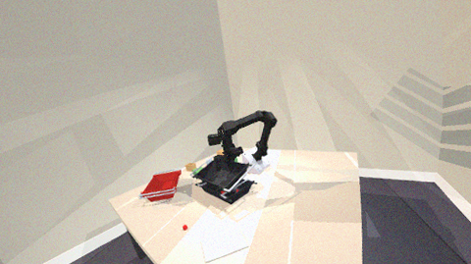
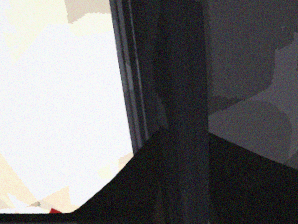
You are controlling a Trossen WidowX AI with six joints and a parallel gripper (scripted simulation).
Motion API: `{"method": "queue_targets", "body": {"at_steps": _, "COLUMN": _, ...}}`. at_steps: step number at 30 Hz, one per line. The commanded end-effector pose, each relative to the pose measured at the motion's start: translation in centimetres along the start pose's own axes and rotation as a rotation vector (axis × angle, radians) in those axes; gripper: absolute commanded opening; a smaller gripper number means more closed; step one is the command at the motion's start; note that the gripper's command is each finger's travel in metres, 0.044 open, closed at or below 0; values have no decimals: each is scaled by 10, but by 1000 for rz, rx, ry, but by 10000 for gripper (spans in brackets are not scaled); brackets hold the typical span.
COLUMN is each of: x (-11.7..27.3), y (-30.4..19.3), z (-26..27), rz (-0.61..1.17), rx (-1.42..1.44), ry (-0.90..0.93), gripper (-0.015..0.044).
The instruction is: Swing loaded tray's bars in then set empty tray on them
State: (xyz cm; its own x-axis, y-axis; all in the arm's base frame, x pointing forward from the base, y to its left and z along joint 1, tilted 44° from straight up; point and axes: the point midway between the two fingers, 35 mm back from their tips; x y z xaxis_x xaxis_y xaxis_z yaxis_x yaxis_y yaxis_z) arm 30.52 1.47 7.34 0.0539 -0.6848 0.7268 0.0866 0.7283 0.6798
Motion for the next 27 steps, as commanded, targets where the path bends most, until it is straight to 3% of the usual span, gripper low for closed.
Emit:
{"method": "queue_targets", "body": {"at_steps": 1, "x": -6, "y": 1, "z": 4, "rz": 4, "rx": -3, "ry": 19, "gripper": 0}}
{"method": "queue_targets", "body": {"at_steps": 27, "x": -14, "y": 0, "z": 8, "rz": 4, "rx": -3, "ry": 19, "gripper": 0}}
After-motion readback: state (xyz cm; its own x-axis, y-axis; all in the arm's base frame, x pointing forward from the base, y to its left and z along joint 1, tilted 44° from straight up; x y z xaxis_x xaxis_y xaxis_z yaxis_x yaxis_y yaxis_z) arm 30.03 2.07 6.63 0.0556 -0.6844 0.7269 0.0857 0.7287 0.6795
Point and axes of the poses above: the point midway between the two fingers, 35 mm back from their tips, its own x axis back along the fingers, its own z axis across the jaws, y = z × x, and after that the axes turned 8 degrees about -x, right-handed
